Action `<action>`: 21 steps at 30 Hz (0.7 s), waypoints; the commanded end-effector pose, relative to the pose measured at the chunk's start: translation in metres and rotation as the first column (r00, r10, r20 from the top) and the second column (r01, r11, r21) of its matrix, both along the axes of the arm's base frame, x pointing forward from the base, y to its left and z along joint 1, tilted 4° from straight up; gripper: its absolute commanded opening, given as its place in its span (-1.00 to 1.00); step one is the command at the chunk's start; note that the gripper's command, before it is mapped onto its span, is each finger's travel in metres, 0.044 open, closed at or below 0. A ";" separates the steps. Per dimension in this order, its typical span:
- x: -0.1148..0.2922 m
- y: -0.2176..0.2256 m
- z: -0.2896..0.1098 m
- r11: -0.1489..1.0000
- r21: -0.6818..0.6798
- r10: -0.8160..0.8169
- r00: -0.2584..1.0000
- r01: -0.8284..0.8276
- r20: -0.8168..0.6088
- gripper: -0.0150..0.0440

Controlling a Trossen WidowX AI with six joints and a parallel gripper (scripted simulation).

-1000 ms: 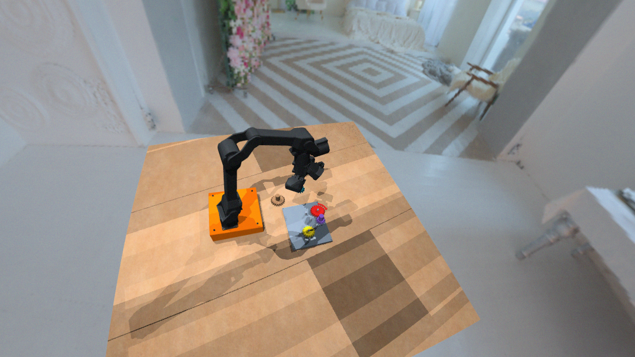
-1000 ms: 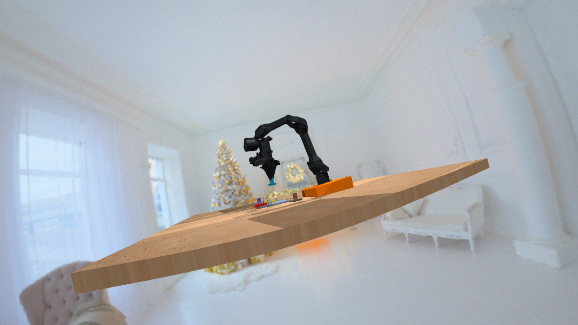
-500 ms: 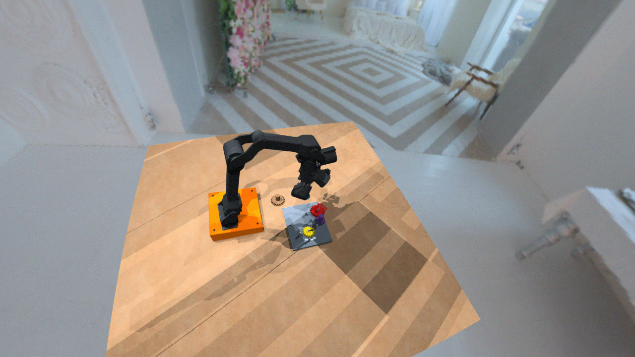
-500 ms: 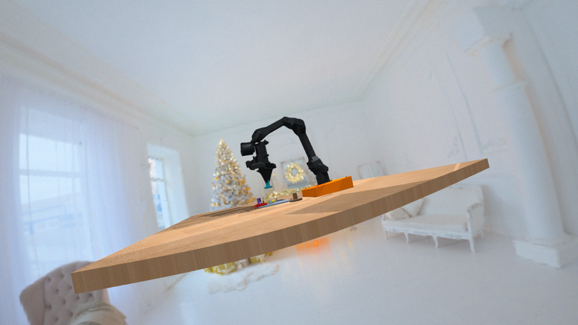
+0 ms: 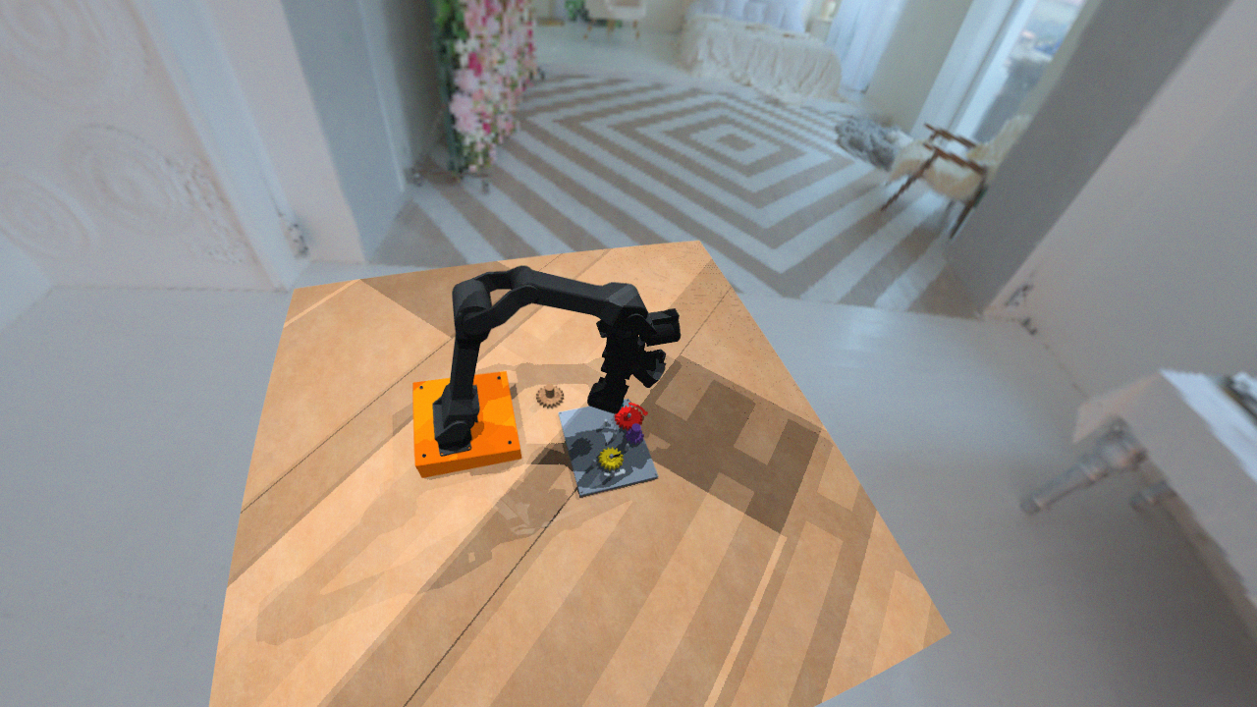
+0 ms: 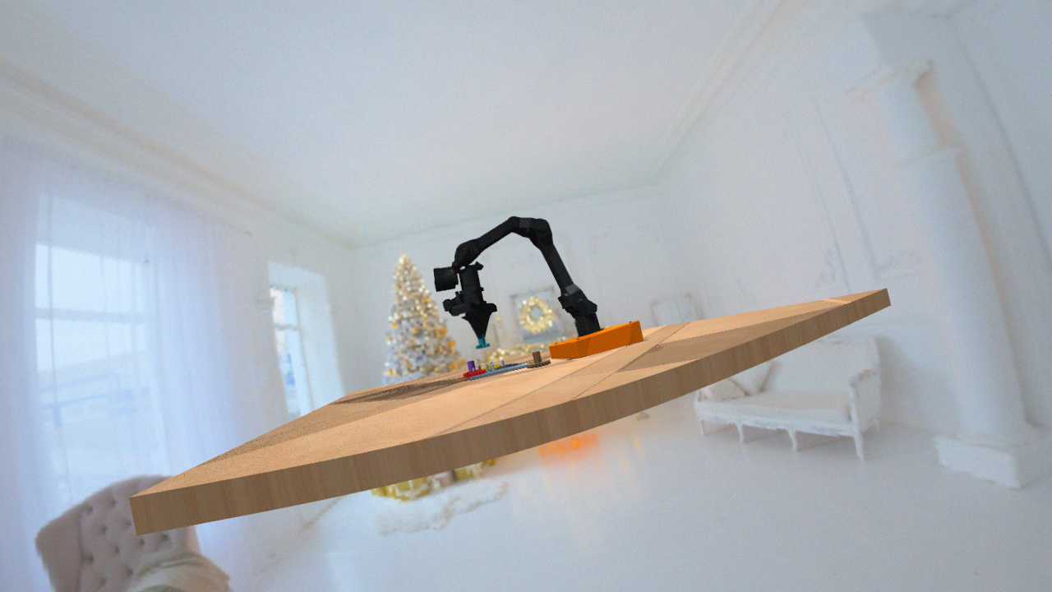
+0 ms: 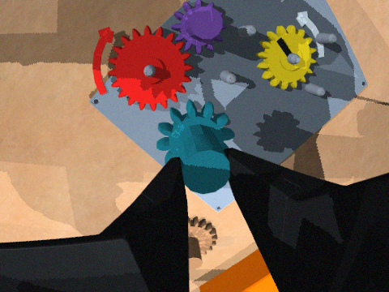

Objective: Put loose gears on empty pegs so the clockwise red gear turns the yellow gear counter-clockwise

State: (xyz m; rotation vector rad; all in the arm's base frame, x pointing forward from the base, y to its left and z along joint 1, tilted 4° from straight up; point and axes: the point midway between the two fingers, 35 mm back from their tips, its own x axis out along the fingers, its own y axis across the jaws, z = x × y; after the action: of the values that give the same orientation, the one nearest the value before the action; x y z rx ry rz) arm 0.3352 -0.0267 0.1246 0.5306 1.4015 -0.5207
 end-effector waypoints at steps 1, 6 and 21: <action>0.003 -0.010 -0.003 1.000 0.004 0.002 1.000 -0.002 0.001 -0.49; 0.005 -0.023 -0.006 1.000 0.001 0.002 1.000 -0.002 0.001 -0.49; 0.009 -0.063 -0.015 1.000 -0.007 0.001 1.000 -0.001 0.001 -0.49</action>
State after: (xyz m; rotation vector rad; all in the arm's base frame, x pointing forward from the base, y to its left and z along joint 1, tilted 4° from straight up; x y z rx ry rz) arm 0.3428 -0.0817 0.1120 0.5217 1.3981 -0.5283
